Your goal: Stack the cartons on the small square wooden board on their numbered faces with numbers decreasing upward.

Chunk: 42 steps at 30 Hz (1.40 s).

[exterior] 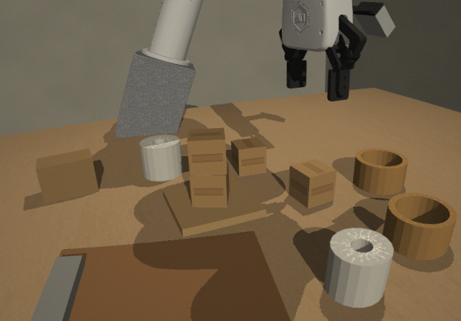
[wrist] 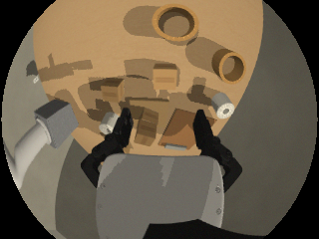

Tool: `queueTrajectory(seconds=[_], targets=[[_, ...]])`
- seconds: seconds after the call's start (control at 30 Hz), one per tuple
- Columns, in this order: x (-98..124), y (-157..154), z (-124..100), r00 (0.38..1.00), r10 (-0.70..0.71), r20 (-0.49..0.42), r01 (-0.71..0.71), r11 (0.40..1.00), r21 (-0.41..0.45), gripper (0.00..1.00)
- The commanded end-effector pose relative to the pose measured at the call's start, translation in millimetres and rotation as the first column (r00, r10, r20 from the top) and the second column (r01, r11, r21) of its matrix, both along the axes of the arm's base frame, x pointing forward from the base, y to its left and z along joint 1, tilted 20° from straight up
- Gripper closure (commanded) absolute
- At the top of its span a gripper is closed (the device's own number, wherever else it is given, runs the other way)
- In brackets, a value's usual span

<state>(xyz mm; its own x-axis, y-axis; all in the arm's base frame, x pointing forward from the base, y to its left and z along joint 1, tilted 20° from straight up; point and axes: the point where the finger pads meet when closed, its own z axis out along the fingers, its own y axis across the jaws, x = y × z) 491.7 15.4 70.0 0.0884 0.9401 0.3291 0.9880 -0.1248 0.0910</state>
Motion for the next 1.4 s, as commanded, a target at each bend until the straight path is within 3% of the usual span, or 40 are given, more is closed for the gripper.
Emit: queueTrajectory(seconds=[0.0, 1.37], targets=[[2, 0, 0, 1.0, -0.001, 0.004, 0.001, 1.0, 0.0, 0.0], [7, 13, -38, 1.0, -0.001, 0.004, 0.001, 1.0, -0.001, 0.0]])
